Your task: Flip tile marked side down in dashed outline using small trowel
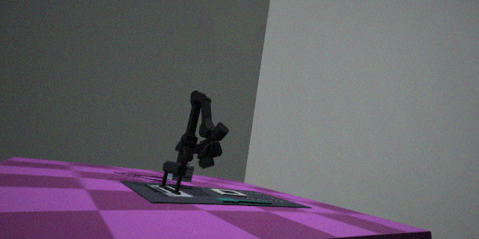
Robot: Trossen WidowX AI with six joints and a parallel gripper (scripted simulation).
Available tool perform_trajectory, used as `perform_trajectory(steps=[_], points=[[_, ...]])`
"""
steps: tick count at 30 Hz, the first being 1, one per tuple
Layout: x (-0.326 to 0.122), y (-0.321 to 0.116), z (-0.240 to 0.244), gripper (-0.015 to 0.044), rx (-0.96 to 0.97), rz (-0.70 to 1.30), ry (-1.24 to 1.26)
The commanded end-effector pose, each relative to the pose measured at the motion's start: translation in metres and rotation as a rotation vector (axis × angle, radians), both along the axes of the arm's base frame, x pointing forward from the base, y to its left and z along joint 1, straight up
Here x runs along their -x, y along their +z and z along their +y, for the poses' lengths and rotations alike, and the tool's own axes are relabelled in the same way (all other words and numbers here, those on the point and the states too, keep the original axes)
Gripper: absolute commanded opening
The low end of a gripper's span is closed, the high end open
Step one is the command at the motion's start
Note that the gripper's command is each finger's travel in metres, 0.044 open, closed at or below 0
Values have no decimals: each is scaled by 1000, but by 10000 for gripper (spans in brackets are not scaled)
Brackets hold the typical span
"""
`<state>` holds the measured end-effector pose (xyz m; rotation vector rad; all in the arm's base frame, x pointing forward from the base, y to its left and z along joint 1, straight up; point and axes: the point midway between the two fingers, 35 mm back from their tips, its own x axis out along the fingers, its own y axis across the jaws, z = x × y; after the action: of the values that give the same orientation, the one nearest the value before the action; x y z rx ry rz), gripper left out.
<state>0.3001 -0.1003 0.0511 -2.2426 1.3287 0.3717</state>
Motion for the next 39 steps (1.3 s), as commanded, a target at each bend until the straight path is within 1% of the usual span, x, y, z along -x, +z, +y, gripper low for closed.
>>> perform_trajectory(steps=[1,11,12,21,25,39], points=[[0,0,0,374,0,0,0],[0,0,0,111,0,0,0],[0,0,0,100,0,0,0],[0,0,0,100,0,0,0],[0,0,0,0,0,0,0],[0,0,0,0,0,0,0]])
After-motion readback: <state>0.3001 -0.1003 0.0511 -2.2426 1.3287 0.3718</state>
